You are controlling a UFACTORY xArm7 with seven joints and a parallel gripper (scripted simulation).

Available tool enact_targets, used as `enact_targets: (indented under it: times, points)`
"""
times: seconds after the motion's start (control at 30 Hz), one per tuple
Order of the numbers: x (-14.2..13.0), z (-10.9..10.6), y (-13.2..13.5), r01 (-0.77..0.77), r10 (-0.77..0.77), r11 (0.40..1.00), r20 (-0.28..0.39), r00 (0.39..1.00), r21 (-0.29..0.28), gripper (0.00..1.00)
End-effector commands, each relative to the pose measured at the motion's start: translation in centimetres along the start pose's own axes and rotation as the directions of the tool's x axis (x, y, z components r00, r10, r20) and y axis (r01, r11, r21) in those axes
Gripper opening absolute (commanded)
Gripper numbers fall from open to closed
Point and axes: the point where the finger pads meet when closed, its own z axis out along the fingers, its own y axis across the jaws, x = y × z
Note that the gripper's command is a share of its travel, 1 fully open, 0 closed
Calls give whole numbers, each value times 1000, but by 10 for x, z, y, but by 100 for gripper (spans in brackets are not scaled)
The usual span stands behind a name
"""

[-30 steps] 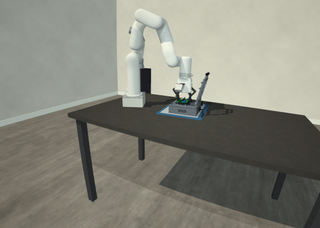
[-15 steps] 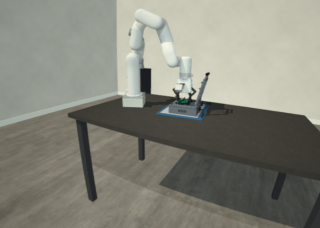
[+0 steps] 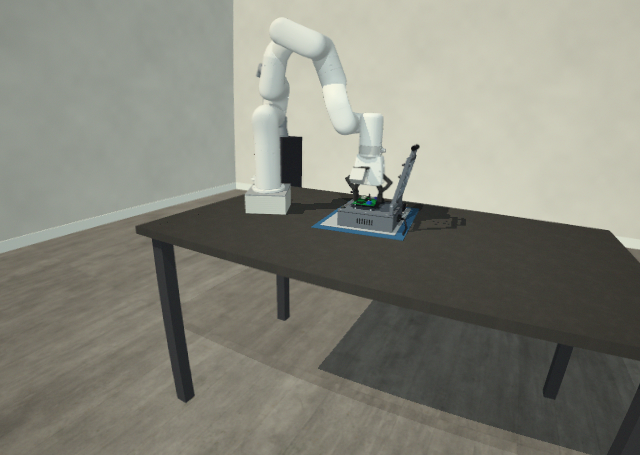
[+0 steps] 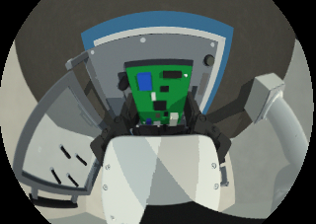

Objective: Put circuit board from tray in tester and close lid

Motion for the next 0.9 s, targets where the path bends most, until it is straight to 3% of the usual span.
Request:
enact_targets:
  times: [0.0,0.8,0.83,0.87]
  points:
    - [0,-1,-2,0,0,1000,1,1000,5,79]
    - [0,2,-2,0,0,1000,1,1000,5,79]
    - [0,2,-2,0,0,1000,1,1000,5,100]
    - [0,2,-2,0,0,1000,1,1000,5,100]
